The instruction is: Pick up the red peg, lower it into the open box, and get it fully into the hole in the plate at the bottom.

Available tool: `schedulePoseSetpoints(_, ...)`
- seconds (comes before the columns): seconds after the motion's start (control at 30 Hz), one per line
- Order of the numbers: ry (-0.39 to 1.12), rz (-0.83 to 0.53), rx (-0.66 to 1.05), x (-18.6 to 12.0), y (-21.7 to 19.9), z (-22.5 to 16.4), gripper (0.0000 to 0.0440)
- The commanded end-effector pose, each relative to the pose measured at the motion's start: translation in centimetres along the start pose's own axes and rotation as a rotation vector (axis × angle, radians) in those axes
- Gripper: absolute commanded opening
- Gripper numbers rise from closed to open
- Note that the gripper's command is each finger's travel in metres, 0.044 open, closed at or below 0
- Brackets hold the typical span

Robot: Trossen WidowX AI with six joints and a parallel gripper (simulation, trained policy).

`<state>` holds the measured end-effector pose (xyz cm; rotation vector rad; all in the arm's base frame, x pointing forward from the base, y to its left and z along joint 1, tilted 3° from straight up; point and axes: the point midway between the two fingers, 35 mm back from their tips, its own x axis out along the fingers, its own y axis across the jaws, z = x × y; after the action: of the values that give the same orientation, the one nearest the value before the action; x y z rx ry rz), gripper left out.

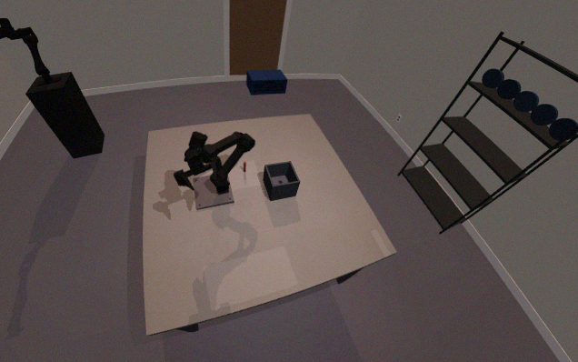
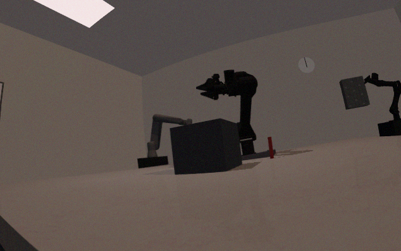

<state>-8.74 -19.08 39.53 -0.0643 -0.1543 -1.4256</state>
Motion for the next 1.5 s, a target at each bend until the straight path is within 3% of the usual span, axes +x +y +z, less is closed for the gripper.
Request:
schedulePoseSetpoints(0.0, -0.004, 0.071, 0.123, 1.5, 1.0, 0.8, 0.0440)
schedulePoseSetpoints(0.77, 0.169, 0.490, 0.752, 7.5, 11.6, 3.9, 0.0440)
schedulePoseSetpoints(1.47, 0.582, 0.761, 1.168, 7.3, 23.7, 4.3, 0.0440)
